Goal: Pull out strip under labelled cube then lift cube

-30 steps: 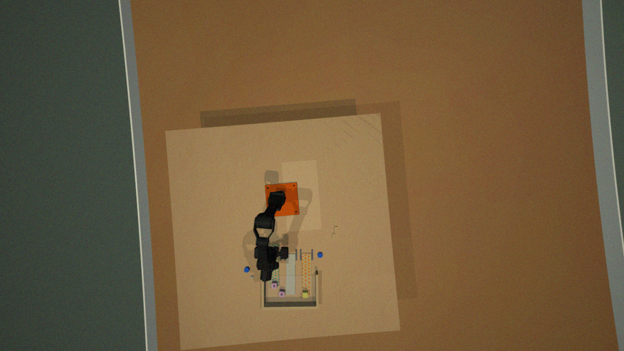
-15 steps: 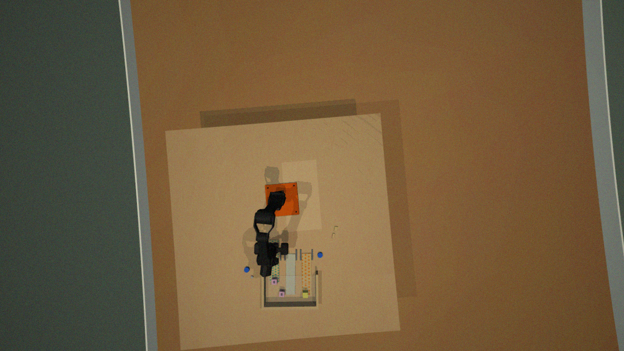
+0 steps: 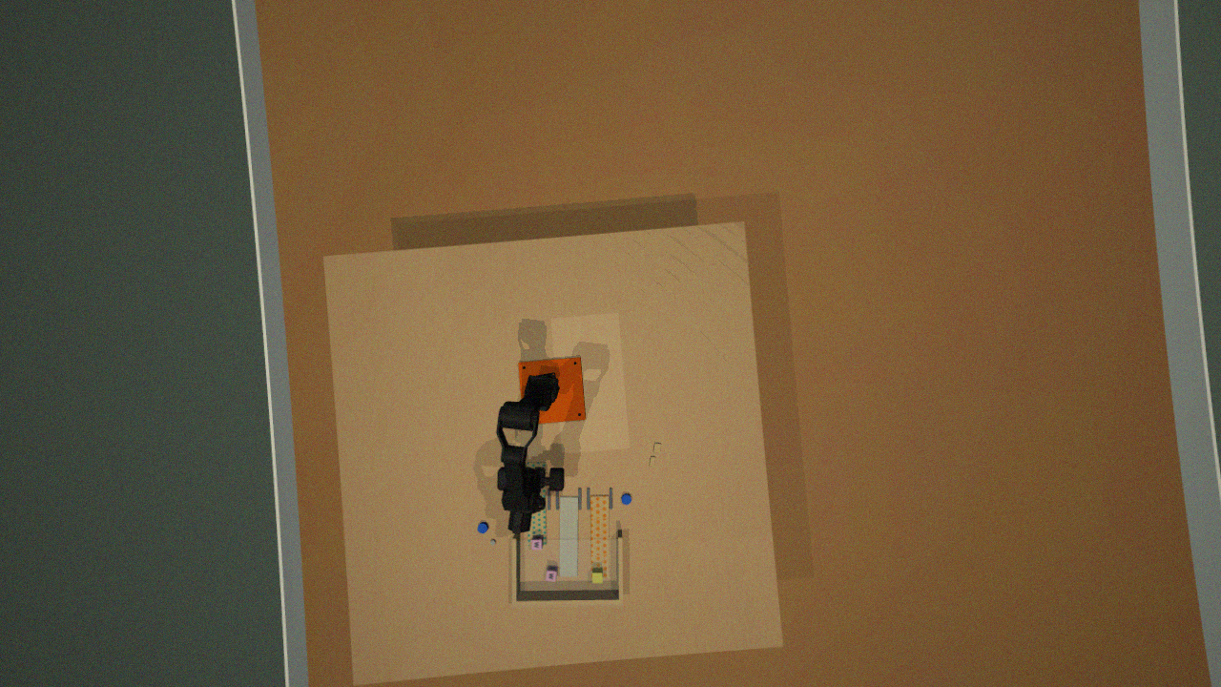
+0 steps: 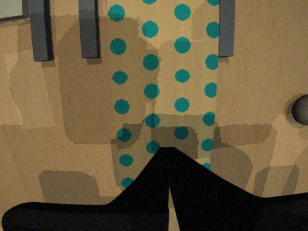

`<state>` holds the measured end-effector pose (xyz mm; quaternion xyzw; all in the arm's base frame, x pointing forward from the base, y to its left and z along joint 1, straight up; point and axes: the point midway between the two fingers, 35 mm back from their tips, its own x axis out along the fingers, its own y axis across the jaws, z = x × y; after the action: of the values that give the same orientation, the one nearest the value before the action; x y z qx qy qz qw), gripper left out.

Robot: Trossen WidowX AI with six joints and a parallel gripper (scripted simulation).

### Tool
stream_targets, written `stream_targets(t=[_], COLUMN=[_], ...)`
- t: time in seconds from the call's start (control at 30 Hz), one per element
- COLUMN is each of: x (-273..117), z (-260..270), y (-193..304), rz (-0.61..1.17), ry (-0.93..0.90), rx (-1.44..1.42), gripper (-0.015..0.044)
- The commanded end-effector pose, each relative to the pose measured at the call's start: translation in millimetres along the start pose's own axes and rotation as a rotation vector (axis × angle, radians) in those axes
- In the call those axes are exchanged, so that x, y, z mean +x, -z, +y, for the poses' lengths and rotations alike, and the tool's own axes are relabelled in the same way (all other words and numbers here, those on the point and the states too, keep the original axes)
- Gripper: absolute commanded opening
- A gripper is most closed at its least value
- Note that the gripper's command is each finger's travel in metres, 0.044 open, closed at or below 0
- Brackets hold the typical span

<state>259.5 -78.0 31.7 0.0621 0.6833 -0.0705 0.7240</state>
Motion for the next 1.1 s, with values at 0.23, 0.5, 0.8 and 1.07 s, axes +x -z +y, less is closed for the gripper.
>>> stream_targets(t=[0.23, 0.5, 0.8, 1.07], x=[6, 6, 6, 5], z=[0, 0, 0, -1], y=[24, 36, 50, 62], rz=[0.033, 0.034, 0.036, 0.037], ry=[-0.004, -0.004, -0.004, -0.004], rx=[-0.003, -0.003, -0.003, -0.003], gripper=[0.0, 0.0, 0.0, 0.0])
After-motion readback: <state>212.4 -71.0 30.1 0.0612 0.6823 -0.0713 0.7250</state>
